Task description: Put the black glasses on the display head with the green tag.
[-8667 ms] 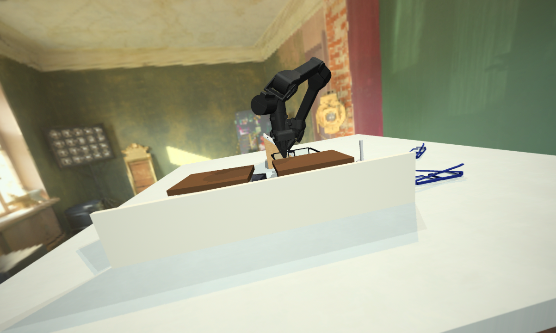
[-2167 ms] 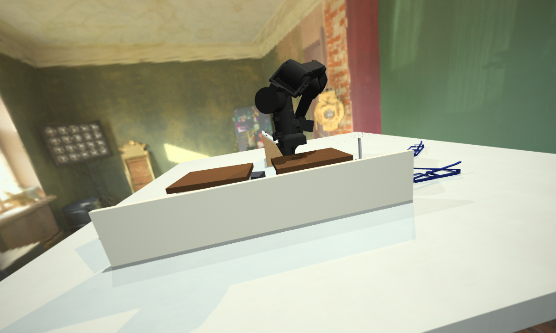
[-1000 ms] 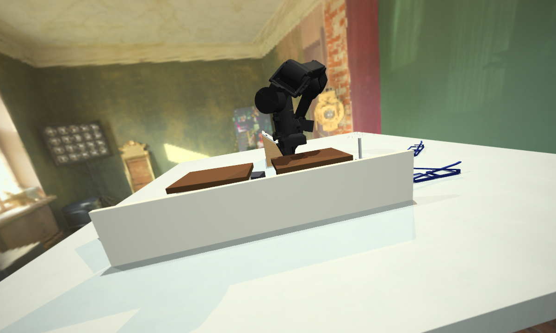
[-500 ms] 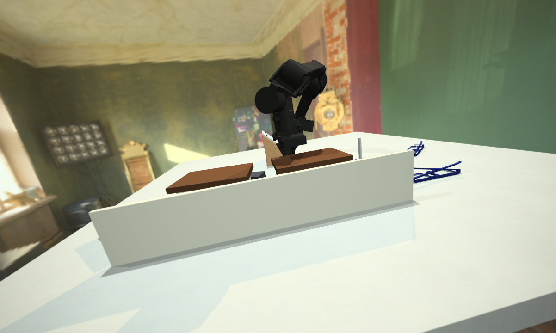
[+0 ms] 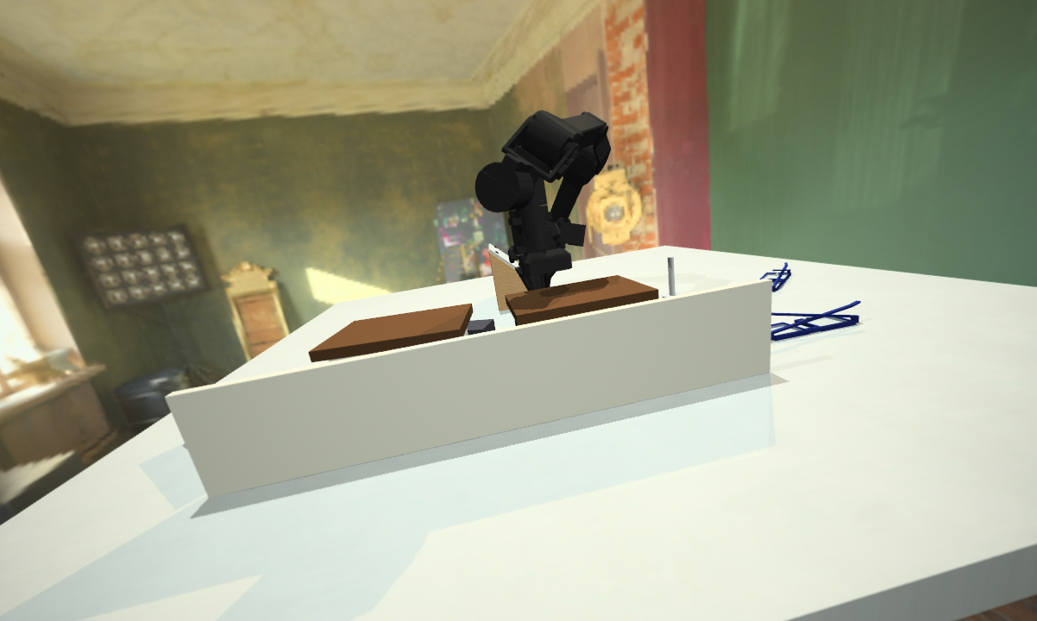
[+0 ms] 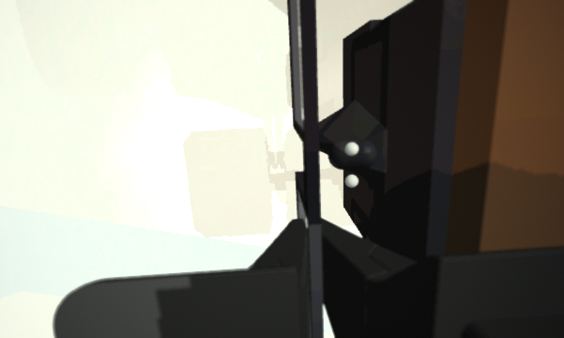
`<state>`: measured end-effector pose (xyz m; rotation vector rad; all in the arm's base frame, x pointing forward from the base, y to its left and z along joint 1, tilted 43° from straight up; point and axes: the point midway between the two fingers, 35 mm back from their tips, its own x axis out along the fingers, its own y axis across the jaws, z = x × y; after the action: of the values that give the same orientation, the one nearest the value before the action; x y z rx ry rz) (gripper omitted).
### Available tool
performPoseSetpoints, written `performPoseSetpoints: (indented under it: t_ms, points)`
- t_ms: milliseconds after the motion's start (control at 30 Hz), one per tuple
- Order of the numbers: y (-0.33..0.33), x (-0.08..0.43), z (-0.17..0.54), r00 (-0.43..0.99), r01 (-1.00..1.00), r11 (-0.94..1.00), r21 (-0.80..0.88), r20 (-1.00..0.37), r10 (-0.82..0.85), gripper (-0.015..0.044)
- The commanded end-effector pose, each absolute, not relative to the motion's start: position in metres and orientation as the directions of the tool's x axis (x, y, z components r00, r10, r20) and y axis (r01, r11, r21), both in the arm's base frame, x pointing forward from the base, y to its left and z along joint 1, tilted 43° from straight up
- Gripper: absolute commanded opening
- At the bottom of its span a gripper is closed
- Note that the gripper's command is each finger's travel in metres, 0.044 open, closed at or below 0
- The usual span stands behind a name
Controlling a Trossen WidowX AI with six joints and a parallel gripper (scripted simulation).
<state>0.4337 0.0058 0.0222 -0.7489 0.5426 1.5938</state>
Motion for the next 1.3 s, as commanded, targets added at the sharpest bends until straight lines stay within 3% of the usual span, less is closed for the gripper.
performPoseSetpoints:
  t_ms: [0,1267]
  points:
    - [0.0069,0.4338,0.0223,-0.059,-0.985,-0.157,-0.067,-0.729,0.682,0.0]
    - [0.0101,0.4339,0.019,-0.059,-0.985,-0.157,-0.067,-0.729,0.682,0.0]
